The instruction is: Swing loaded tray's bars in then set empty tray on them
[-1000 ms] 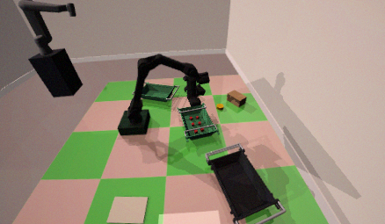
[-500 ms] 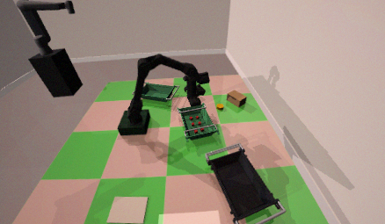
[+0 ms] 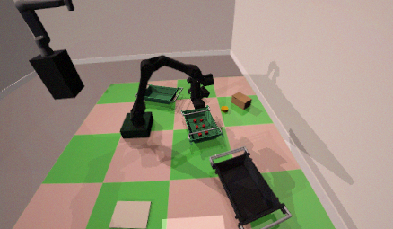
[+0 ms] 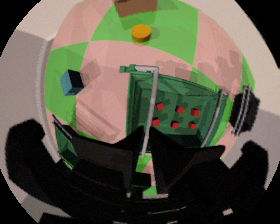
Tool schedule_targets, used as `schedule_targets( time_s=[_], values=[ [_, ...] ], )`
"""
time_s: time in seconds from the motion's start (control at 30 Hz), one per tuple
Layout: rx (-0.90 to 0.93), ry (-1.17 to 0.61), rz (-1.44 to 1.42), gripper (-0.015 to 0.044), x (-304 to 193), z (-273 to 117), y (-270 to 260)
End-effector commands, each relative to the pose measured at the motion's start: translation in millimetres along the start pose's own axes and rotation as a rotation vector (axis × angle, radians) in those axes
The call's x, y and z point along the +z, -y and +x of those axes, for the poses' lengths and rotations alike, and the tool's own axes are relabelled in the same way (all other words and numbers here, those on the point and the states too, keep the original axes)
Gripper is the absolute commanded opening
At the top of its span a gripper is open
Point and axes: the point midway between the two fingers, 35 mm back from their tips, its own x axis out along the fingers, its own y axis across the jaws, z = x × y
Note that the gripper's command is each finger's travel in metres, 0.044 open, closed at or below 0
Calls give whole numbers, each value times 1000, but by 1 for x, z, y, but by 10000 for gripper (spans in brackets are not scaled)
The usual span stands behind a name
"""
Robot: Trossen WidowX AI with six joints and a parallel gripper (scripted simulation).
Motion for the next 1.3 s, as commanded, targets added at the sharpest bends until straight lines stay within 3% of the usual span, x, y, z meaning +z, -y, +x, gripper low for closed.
schedule_targets(
  time_s=[0.0,0.17,0.4,0.53,0.57,0.8,1.0,1.27],
  values=[
    [0,0,0,131,0,0,0],
    [0,6,0,263,5,-21,0],
    [2,32,-2,440,5,-113,0],
    [2,41,-2,440,-3,-147,1],
    [2,35,-4,440,5,-119,-1],
    [-1,38,27,440,-22,-96,-81],
    [19,22,174,440,-78,-70,-162],
    [27,-2,335,440,-158,-42,-221]
  ],
)
